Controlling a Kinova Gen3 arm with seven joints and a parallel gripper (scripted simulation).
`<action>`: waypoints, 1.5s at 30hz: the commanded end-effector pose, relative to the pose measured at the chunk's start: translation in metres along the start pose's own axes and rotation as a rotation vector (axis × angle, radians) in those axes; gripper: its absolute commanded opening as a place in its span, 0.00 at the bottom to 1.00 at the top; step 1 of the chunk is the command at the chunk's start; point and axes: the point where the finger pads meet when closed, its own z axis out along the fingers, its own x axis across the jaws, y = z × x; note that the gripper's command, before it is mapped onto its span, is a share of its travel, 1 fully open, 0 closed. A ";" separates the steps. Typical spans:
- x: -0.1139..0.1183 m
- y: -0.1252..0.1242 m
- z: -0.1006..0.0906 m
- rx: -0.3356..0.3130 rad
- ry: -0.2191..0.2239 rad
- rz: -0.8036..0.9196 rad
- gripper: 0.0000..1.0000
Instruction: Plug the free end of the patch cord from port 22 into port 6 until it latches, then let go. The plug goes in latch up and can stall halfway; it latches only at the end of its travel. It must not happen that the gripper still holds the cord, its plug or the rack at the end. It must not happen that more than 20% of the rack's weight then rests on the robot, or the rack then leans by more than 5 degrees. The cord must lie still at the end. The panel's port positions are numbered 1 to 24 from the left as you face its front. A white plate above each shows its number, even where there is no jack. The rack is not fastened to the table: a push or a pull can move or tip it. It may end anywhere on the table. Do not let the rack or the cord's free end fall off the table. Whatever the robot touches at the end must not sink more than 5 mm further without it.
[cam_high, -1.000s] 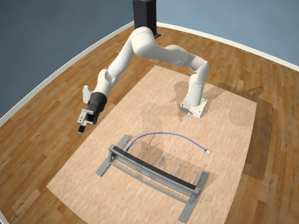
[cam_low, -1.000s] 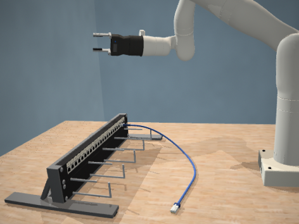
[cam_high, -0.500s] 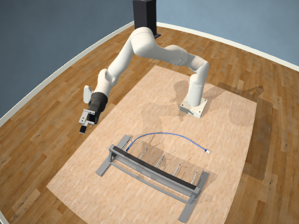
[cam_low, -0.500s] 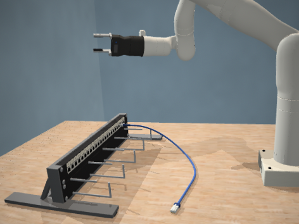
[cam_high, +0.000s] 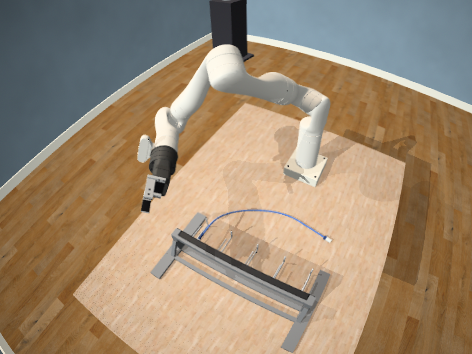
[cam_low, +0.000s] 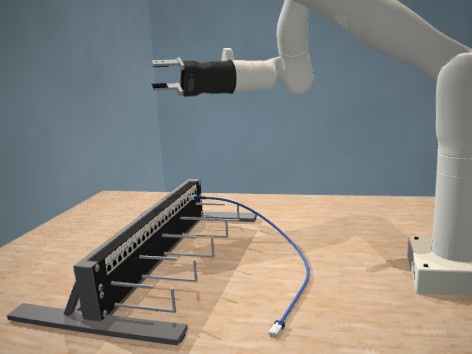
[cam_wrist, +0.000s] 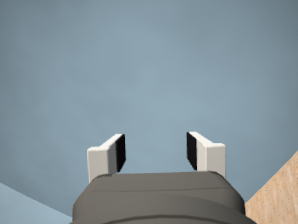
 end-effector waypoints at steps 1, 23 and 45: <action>0.001 0.011 -0.001 -0.035 0.005 -0.026 1.00; 0.006 0.144 -0.014 -0.451 0.077 -0.368 1.00; 0.015 0.350 -0.031 -1.079 0.198 -0.886 1.00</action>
